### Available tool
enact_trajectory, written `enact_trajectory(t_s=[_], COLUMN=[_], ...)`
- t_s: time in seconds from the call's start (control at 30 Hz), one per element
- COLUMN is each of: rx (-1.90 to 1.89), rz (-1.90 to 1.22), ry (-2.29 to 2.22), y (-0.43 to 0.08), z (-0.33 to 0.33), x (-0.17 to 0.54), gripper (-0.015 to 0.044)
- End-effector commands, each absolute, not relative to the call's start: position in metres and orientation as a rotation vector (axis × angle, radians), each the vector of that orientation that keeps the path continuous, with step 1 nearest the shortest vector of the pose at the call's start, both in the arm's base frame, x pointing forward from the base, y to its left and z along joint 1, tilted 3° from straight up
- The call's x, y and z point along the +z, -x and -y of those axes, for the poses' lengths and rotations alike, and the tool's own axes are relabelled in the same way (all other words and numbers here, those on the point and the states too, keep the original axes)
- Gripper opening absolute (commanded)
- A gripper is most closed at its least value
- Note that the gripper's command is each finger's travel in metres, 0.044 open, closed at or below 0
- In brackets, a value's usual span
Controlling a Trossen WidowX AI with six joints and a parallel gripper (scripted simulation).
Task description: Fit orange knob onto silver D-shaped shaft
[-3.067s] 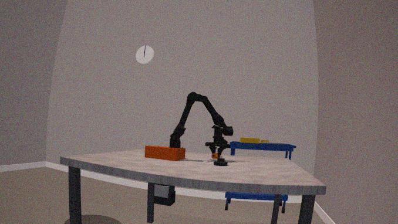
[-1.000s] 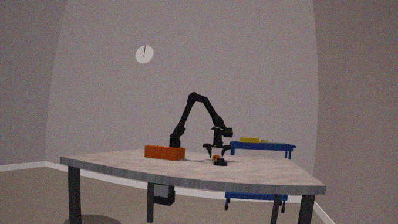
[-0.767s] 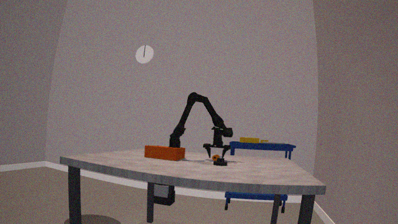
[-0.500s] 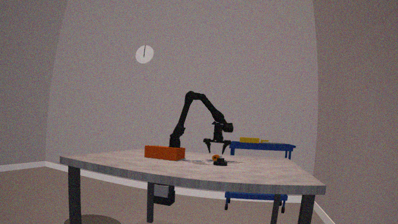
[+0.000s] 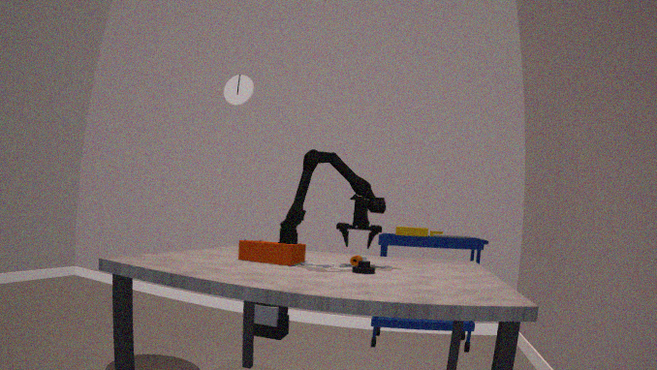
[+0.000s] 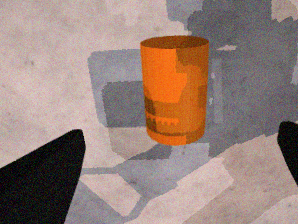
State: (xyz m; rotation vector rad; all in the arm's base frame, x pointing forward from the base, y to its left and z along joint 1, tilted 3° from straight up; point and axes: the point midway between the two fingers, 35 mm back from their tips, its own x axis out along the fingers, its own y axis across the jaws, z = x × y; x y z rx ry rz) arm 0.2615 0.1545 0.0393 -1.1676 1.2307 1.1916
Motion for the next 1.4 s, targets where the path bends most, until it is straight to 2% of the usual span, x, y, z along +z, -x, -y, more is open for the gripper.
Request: enact_trajectory(t_s=[0.0,1.37], rx=[1.142,1.138], rz=[-1.3,-1.306], ry=[1.258,1.266], y=[-0.261,-0.261], z=[-0.167,-0.172], x=[0.046,-0.018], gripper=[0.044,0.044])
